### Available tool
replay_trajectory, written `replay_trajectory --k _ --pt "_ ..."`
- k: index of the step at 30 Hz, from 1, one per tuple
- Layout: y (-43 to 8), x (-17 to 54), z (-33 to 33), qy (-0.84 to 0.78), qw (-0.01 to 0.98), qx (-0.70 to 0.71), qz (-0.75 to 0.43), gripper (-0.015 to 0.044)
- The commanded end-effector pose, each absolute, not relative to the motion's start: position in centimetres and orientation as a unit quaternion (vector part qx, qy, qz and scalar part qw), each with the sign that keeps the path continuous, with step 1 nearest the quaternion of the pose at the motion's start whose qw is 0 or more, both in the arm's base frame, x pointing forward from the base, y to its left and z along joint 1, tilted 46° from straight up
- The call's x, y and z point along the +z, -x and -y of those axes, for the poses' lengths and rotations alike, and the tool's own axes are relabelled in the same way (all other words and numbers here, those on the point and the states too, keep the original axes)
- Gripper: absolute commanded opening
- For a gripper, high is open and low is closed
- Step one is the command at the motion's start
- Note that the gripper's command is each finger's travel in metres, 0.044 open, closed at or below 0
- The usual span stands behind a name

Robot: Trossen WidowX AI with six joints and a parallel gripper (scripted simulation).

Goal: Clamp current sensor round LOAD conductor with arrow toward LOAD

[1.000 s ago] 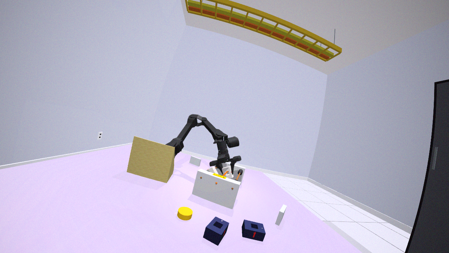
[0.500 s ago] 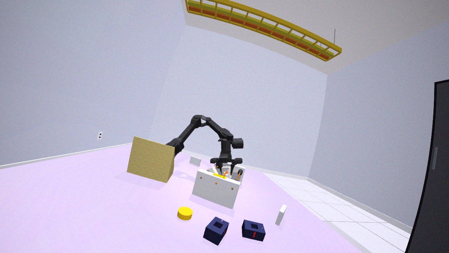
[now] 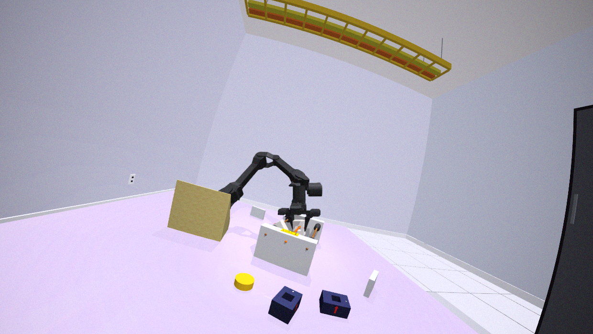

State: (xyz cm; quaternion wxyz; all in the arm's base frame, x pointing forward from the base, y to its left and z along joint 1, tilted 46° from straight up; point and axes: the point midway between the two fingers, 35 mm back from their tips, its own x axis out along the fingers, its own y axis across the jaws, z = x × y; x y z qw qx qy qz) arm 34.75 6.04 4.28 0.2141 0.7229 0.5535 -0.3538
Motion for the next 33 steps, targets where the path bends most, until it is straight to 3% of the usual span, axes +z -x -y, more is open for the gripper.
replay_trajectory --k 1,8,33 --pt "-35.23 4.38 -5.93 -0.707 0.208 -0.358 -0.574 0.0000" --pt "-35.59 4.43 -5.86 -0.653 0.175 -0.375 -0.635 0.0000" --pt "-35.46 3.85 -6.40 -0.652 0.174 -0.376 -0.635 0.0000"
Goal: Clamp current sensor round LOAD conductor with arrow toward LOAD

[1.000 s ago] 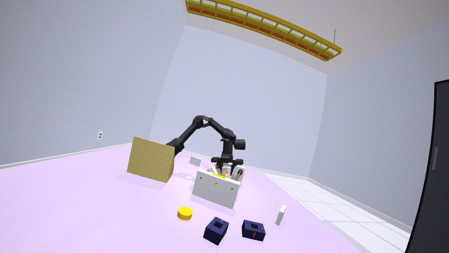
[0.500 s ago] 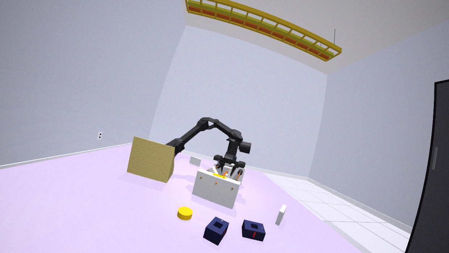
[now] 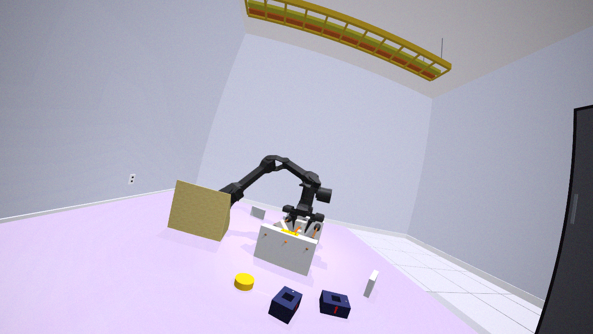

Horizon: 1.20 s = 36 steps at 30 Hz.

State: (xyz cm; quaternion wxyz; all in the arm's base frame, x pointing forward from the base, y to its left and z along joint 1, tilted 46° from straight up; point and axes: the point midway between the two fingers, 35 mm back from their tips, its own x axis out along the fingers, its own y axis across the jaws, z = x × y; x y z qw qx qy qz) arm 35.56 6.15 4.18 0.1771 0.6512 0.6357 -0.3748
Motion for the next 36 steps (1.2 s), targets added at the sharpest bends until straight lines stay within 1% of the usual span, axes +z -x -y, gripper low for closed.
replay_trajectory --k 1,10,36 --pt "-35.56 4.18 -6.15 -0.651 0.177 -0.375 -0.636 0.0026" --pt "-35.56 4.18 -6.15 -0.651 0.177 -0.375 -0.636 0.0256" --pt "-35.56 4.18 -6.15 -0.651 0.177 -0.375 -0.636 0.0256"
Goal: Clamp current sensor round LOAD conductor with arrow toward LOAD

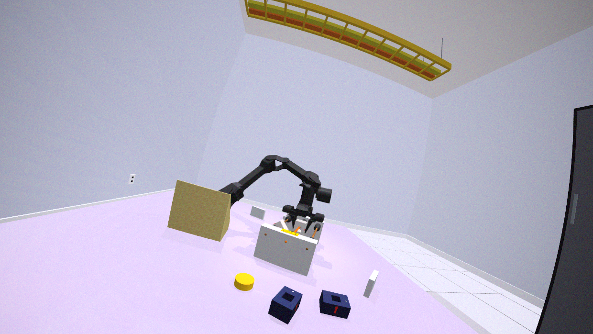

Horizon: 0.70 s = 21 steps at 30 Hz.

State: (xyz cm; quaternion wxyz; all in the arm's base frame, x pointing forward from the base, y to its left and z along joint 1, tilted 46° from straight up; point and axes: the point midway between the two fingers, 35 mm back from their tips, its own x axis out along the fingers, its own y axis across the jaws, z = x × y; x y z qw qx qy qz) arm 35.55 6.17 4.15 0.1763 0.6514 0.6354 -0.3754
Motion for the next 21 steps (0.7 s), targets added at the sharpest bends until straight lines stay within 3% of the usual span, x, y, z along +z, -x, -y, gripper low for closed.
replay_trajectory --k 1,7,21 --pt "-35.56 4.18 -6.15 -0.651 0.177 -0.375 -0.636 0.0256" --pt "-35.56 4.18 -6.15 -0.651 0.177 -0.375 -0.636 0.0256" --pt "-35.55 4.15 -6.17 -0.651 0.176 -0.375 -0.635 0.0163"
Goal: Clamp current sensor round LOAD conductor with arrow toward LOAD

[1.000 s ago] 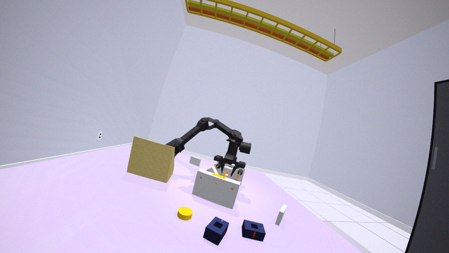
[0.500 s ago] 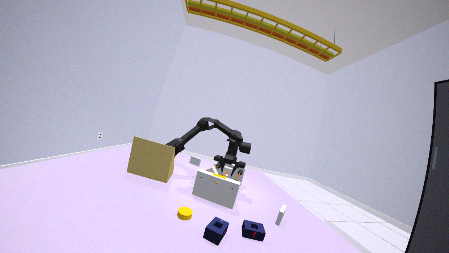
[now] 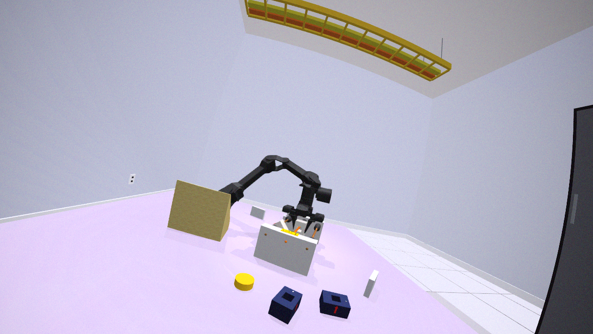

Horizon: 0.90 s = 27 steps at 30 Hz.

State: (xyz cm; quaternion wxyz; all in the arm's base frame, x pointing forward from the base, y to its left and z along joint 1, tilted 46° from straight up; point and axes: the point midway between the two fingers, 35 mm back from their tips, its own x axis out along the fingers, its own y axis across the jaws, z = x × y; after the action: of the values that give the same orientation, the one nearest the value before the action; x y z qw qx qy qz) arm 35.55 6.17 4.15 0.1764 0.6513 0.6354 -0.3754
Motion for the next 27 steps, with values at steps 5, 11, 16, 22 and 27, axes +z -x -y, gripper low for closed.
replay_trajectory --k 5,11,16,22,27 --pt "-35.55 4.15 -6.17 -0.651 0.176 -0.375 -0.635 0.0129" --pt "-35.56 4.15 -6.14 -0.656 0.180 -0.374 -0.631 0.0050" --pt "-35.68 4.13 -6.13 -0.663 0.186 -0.369 -0.624 0.0000" --pt "-35.68 4.13 -6.13 -0.663 0.186 -0.369 -0.624 0.0000" --pt "-35.65 4.12 -6.13 -0.661 0.184 -0.370 -0.626 0.0000"
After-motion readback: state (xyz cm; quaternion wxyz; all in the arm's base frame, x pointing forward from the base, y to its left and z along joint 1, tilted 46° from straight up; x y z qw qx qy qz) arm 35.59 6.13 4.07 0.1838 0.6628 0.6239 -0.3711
